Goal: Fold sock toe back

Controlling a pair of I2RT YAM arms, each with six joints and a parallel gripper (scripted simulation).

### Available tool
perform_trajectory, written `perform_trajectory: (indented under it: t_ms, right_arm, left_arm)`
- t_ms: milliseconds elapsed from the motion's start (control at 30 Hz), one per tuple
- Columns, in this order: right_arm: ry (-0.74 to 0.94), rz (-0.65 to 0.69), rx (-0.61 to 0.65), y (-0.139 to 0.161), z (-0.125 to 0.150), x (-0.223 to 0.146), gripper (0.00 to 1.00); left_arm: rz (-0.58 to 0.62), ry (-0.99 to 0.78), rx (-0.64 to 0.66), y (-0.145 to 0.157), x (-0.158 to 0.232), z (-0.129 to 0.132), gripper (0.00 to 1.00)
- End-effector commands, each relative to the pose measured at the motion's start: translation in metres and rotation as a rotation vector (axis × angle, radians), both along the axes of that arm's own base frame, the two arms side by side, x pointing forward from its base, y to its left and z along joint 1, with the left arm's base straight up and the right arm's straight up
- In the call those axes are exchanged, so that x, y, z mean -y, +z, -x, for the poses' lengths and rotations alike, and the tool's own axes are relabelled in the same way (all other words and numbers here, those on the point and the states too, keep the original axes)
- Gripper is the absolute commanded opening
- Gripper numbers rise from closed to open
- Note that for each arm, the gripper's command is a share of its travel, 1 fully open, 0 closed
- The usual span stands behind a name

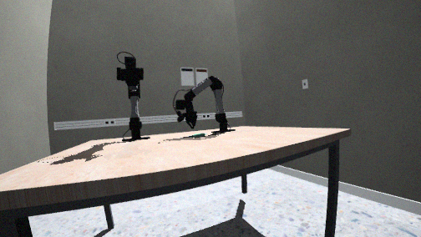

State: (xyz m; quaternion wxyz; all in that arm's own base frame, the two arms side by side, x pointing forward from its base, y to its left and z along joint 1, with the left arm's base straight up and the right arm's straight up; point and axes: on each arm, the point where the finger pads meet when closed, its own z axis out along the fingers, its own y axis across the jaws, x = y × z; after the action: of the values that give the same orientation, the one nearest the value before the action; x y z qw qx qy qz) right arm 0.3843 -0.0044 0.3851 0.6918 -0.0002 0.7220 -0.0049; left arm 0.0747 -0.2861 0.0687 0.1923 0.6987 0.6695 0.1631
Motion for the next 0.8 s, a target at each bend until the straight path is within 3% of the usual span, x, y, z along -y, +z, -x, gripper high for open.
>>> perform_trajectory:
  t_ms: [0,167,400,467,600,667,767]
  right_arm:
    - [0.001,0.002,0.033,0.014,0.003,0.0,1.0]
    - [0.001,0.002,0.033,0.014,0.003,0.0,1.0]
    - [0.001,-0.004,0.081,0.033,0.006,-0.002,1.0]
    - [0.001,-0.004,0.081,0.033,0.006,-0.002,1.0]
    - [0.0,-0.005,0.085,0.035,0.009,-0.002,1.0]
    - [0.003,-0.006,0.083,0.034,0.007,-0.003,1.0]
    - [0.004,-0.007,0.105,0.041,0.011,-0.004,1.0]
  left_arm:
    - [0.063,0.022,0.016,0.017,0.005,-0.005,0.38]
    - [0.063,0.022,0.016,0.017,0.005,-0.005,0.38]
    - [0.272,0.159,-0.065,0.034,0.028,-0.038,0.38]
    - [0.272,0.159,-0.065,0.034,0.028,-0.038,0.38]
    - [0.326,0.235,-0.083,0.034,0.021,-0.062,0.38]
    - [0.422,0.282,-0.078,0.055,0.031,-0.079,0.38]
    - [0.483,0.339,-0.079,0.062,0.026,-0.099,0.38]
